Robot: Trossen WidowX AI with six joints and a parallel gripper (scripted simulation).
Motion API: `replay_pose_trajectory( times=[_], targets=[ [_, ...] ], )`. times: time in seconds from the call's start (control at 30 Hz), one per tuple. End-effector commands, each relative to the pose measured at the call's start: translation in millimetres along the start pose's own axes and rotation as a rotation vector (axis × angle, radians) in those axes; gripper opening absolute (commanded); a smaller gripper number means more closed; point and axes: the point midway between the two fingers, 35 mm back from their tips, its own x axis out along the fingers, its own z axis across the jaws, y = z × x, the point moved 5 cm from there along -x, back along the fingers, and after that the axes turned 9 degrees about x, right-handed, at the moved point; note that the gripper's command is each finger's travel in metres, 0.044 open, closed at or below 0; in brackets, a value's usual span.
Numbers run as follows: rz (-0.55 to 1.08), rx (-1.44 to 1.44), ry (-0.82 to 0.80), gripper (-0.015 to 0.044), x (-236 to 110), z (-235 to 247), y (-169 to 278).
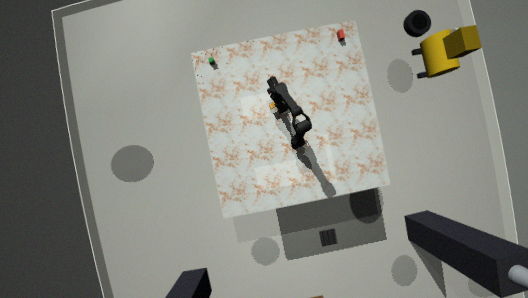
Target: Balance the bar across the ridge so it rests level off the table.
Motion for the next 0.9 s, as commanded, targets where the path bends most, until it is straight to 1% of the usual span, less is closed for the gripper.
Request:
replay_pose_trajectory(
  times=[0.0, 0.67, 0.7, 0.87],
  targets=[
    [0.0, 0.0, 0.0, 0.0169, 0.0, 0.0, 0.0],
    [0.0, 0.0, 0.0, 0.0173, 0.0, 0.0, 0.0],
    [0.0, 0.0, 0.0, 0.0185, 0.0, 0.0, 0.0],
    [0.0, 0.0, 0.0, 0.0185, 0.0, 0.0, 0.0]
  ],
)
